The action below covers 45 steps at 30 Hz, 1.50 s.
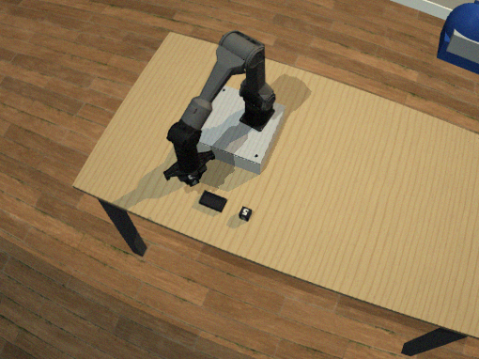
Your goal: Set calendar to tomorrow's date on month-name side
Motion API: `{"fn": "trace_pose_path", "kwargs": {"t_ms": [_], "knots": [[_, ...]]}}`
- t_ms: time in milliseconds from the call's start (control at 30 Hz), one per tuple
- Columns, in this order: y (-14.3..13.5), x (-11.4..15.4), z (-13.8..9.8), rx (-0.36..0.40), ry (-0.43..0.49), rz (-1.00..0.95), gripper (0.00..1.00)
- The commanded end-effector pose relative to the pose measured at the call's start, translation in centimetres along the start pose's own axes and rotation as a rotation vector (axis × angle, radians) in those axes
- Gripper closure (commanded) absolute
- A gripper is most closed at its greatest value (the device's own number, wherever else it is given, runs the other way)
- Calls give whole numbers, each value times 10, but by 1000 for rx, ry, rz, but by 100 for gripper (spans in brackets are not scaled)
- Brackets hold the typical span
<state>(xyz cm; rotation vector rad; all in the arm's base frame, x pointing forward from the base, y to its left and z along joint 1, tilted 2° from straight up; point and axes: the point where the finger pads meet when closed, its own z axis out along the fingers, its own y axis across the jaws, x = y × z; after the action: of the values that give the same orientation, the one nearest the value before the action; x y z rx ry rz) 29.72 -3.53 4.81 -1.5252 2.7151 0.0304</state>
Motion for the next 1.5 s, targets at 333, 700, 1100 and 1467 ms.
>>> {"fn": "trace_pose_path", "kwargs": {"t_ms": [333,700,1100,1467], "knots": [[-25,33,5,4,7,701,66],[-30,42,6,4,6,890,66],[-30,42,8,2,7,890,66],[-29,42,31,1,8,890,66]]}}
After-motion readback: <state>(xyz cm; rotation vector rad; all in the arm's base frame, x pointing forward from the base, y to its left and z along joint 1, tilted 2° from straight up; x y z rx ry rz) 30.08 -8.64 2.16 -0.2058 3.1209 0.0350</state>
